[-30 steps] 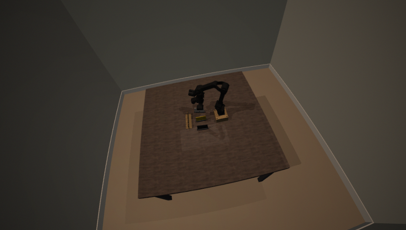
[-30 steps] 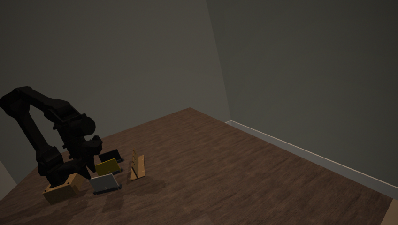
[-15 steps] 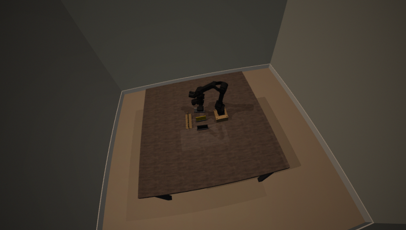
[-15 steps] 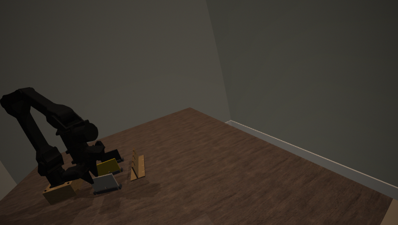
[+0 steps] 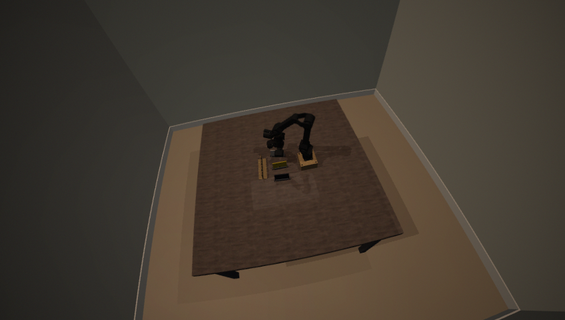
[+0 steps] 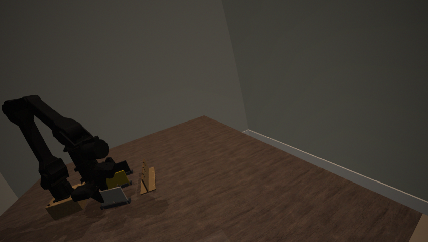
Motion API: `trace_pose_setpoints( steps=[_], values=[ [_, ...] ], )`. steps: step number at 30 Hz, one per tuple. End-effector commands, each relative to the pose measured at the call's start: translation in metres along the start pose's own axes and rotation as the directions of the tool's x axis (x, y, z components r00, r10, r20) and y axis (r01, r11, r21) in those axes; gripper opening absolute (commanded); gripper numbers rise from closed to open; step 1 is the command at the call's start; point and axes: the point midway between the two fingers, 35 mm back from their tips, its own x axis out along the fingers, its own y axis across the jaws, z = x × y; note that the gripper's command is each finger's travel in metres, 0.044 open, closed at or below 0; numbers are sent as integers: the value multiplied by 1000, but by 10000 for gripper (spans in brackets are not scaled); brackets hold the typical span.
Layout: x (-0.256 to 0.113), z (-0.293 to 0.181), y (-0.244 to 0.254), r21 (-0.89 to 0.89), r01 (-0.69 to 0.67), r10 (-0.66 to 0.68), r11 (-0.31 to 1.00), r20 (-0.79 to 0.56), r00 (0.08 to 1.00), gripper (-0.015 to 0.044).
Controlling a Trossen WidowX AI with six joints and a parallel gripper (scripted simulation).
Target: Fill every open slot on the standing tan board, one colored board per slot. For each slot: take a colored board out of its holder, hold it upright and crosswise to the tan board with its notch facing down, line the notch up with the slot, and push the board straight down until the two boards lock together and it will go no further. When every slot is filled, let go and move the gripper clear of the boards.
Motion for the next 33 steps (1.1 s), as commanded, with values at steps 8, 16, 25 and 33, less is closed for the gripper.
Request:
trace_pose_setpoints(
  steps=[8,16,25,33],
  values=[
    [15,-2,0,3,0,0,1000,-9,1000,189],
    [15,-2,0,3,0,0,1000,-9,1000,0],
    [14,-2,0,3,0,0,1000,-9,1000,0],
    [0,-2,0,3,0,0,1000,-9,1000,0]
  ],
)
